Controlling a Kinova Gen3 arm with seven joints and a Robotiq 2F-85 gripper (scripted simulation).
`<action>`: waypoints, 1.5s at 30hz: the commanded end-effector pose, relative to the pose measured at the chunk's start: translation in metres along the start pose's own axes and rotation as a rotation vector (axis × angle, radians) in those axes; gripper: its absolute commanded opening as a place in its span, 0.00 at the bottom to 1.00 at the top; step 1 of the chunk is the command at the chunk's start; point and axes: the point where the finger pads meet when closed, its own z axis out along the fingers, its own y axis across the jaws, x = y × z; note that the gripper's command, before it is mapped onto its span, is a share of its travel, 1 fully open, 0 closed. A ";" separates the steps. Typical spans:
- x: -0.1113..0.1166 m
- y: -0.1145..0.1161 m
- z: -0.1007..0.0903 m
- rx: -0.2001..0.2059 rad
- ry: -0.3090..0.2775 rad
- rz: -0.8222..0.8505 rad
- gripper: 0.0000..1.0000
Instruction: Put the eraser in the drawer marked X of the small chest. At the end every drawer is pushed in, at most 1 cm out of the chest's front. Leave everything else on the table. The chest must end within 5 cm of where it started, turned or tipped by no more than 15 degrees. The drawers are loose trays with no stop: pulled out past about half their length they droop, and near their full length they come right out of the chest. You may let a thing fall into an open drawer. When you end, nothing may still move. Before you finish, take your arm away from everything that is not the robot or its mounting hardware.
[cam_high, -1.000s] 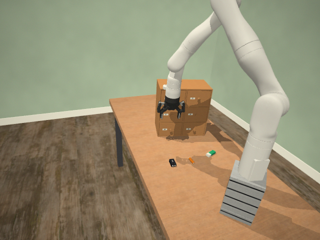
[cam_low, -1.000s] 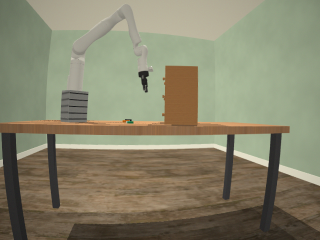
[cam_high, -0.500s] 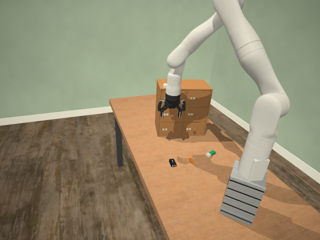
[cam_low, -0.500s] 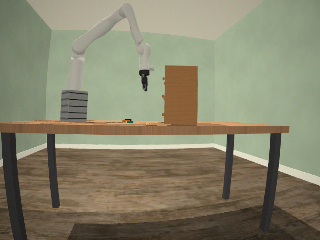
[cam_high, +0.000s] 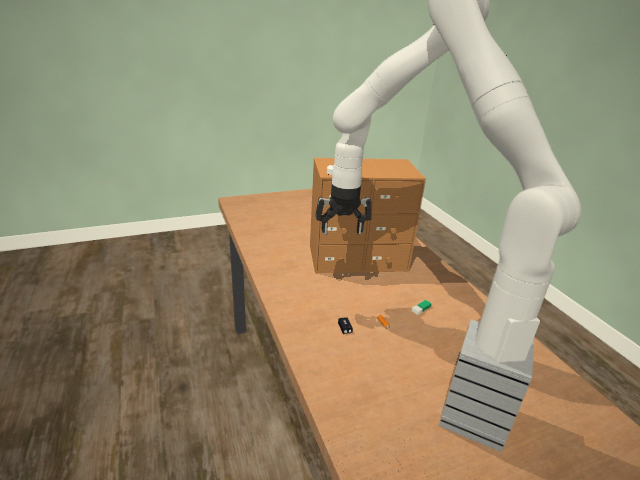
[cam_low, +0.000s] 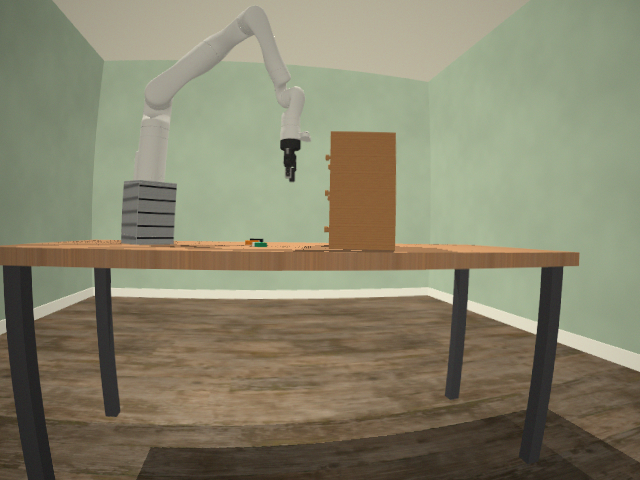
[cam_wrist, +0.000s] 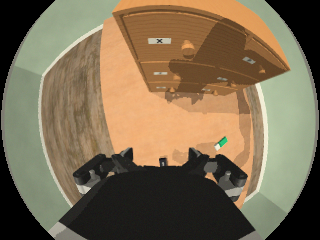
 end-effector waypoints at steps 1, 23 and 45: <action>0.002 0.001 -0.001 0.001 -0.003 0.004 1.00; 0.001 0.001 -0.002 0.002 -0.018 0.004 1.00; 0.001 0.001 -0.002 0.002 -0.018 0.004 1.00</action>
